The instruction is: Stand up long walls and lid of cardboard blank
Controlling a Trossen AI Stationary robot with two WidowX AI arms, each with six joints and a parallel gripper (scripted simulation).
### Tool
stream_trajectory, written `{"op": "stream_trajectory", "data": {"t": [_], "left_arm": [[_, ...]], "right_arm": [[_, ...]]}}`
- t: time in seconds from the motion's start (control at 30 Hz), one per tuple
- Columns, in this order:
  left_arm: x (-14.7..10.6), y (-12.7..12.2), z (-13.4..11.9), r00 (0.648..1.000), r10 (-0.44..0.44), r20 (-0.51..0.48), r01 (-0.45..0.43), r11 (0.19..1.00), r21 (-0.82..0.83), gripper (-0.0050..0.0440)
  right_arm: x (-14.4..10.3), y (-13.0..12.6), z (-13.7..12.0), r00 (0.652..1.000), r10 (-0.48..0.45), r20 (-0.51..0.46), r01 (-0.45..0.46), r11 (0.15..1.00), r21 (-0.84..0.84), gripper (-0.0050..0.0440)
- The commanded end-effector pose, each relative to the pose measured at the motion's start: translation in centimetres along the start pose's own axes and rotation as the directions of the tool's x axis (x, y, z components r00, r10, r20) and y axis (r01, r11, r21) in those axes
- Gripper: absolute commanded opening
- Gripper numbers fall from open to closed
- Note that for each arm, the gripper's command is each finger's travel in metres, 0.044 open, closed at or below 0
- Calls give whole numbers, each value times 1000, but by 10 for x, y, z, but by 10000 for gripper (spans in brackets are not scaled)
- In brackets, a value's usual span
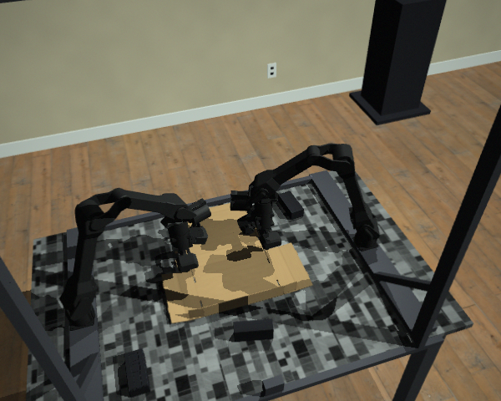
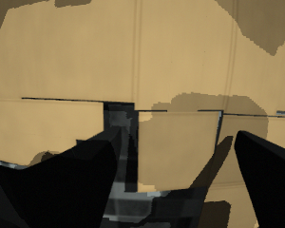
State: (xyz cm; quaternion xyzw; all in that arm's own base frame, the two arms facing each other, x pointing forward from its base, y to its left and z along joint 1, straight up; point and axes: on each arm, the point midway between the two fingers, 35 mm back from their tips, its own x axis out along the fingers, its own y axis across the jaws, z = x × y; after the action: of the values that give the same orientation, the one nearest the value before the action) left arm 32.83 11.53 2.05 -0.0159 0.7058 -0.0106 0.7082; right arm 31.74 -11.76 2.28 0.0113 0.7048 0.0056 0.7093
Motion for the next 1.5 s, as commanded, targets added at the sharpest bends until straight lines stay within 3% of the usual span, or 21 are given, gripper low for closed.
{"op": "stream_trajectory", "data": {"t": [0.0,0.17,0.27,0.3,1.47], "left_arm": [[-5,1,4,1000,5,21,-5,1000,3,300],[-5,1,4,1000,5,21,-5,1000,3,300],[-4,-1,4,1000,4,21,-5,1000,3,228],[-4,-2,4,1000,4,21,-4,1000,3,225],[4,-11,5,999,31,18,-31,1000,0,225]], "right_arm": [[-4,0,2,1000,-1,18,1,1000,-6,306],[-4,0,2,1000,-1,18,1,1000,-6,306],[-4,1,2,1000,-1,18,1,1000,-6,234],[-3,2,2,1000,-1,18,1,1000,-6,231],[5,12,2,1000,-22,19,22,1000,-7,231]]}}
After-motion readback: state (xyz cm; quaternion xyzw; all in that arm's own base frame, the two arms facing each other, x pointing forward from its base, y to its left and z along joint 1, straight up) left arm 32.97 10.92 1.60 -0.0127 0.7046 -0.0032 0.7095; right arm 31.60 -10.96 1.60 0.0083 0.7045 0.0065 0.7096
